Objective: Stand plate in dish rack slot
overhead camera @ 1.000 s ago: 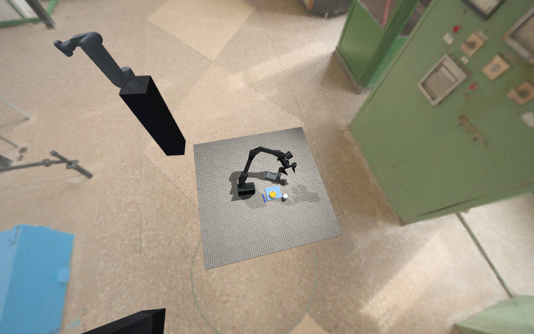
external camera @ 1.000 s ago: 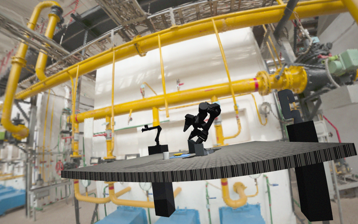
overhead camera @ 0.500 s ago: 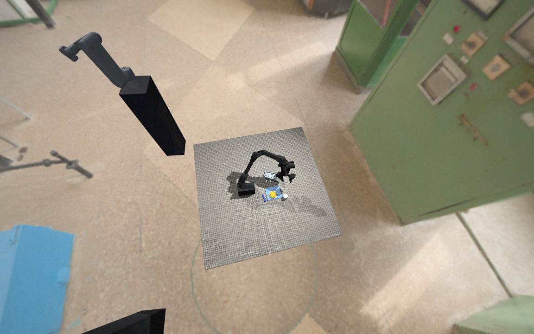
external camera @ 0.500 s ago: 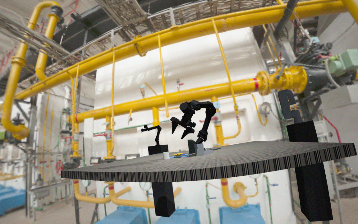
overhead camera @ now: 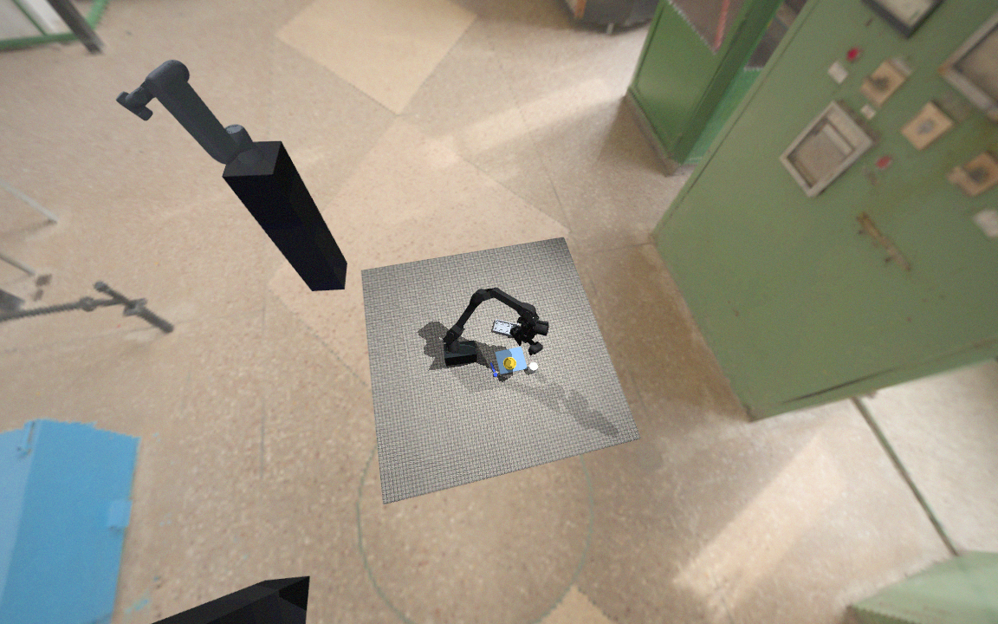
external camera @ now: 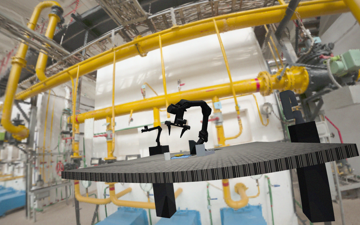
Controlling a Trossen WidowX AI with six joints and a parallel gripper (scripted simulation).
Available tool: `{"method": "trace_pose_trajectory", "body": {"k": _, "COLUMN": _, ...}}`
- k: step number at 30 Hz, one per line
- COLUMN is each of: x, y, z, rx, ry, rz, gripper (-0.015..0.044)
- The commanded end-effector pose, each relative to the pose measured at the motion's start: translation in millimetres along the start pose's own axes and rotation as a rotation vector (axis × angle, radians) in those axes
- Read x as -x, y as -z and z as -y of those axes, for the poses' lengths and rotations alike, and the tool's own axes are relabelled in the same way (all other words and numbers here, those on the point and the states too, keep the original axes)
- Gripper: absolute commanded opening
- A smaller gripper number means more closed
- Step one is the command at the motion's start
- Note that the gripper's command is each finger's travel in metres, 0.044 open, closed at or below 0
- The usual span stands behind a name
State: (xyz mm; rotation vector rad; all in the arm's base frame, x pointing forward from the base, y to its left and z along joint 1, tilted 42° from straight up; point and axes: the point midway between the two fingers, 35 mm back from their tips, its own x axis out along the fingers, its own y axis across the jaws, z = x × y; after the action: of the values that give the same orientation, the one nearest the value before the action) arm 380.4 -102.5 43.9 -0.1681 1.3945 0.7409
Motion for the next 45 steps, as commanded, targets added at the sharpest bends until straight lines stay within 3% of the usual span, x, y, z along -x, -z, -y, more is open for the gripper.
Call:
{"method": "trace_pose_trajectory", "body": {"k": 1, "x": 3.1, "y": 17.9, "z": 3.0, "rx": -0.105, "ry": -0.071, "rz": 0.018, "gripper": 0.04}}
{"method": "trace_pose_trajectory", "body": {"k": 14, "x": 11.8, "y": 74.4, "z": 2.2, "rx": -0.449, "ry": -0.325, "rz": 0.079, "gripper": 0.04}}
{"method": "trace_pose_trajectory", "body": {"k": 20, "x": 10.7, "y": 76.6, "z": 1.7, "rx": -0.467, "ry": -0.338, "rz": 0.083, "gripper": 0.04}}
{"method": "trace_pose_trajectory", "body": {"k": 30, "x": -86.5, "y": 65.8, "z": -38.4, "rx": -0.466, "ry": -0.34, "rz": 0.085, "gripper": 0.04}}
{"method": "trace_pose_trajectory", "body": {"k": 45, "x": -107.1, "y": 61.6, "z": -46.1, "rx": -0.466, "ry": -0.341, "rz": 0.085, "gripper": 0.04}}
